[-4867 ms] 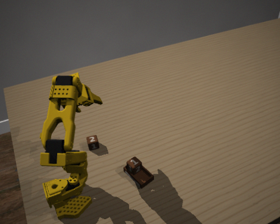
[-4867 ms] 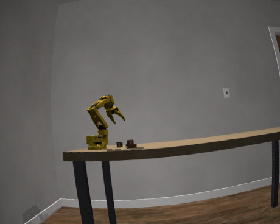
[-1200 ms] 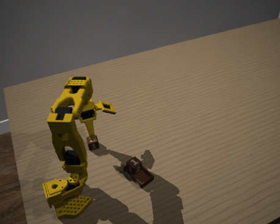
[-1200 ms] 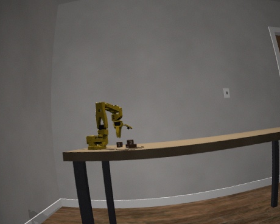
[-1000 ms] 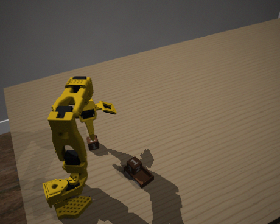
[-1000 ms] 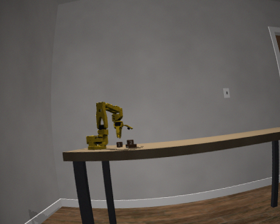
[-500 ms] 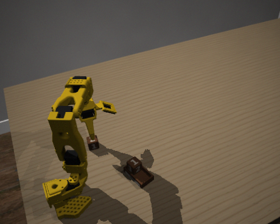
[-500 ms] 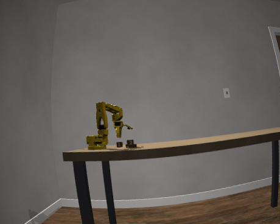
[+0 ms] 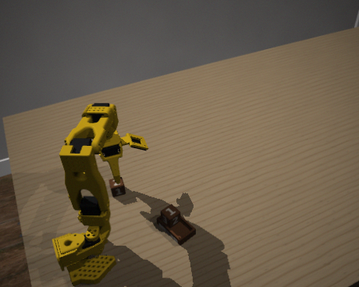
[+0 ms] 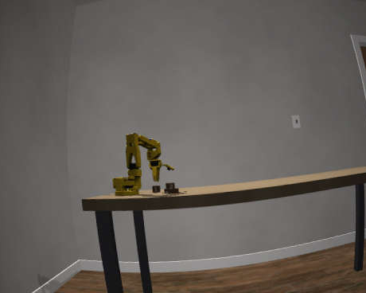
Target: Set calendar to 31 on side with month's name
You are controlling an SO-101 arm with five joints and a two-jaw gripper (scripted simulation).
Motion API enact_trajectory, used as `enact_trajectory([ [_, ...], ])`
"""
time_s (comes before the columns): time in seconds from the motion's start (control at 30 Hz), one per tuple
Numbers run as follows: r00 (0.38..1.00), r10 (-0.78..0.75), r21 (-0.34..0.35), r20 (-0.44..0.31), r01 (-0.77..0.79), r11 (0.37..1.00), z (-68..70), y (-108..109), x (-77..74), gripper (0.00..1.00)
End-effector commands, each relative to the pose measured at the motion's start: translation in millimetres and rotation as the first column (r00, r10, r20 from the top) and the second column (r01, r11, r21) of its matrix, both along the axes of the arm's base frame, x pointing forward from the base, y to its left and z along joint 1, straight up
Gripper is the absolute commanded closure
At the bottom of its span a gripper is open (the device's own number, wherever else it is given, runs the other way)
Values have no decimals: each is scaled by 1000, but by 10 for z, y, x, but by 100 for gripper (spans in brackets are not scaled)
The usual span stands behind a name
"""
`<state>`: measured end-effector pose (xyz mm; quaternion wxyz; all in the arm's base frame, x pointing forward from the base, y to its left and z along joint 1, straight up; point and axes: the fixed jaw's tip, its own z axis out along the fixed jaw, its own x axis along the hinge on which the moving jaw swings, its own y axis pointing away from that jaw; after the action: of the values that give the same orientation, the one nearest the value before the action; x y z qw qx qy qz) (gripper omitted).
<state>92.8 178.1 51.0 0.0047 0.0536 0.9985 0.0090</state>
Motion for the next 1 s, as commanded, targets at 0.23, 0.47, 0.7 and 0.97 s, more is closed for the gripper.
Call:
enact_trajectory([
  [0.23,1000,-13,23,11,13,1000,-131,34,23,65],
  [0.47,1000,-13,23,11,13,1000,-206,33,22,65],
  [0.7,1000,-13,23,11,13,1000,-273,29,20,65],
  [0.97,1000,-13,23,11,13,1000,-289,27,19,65],
])
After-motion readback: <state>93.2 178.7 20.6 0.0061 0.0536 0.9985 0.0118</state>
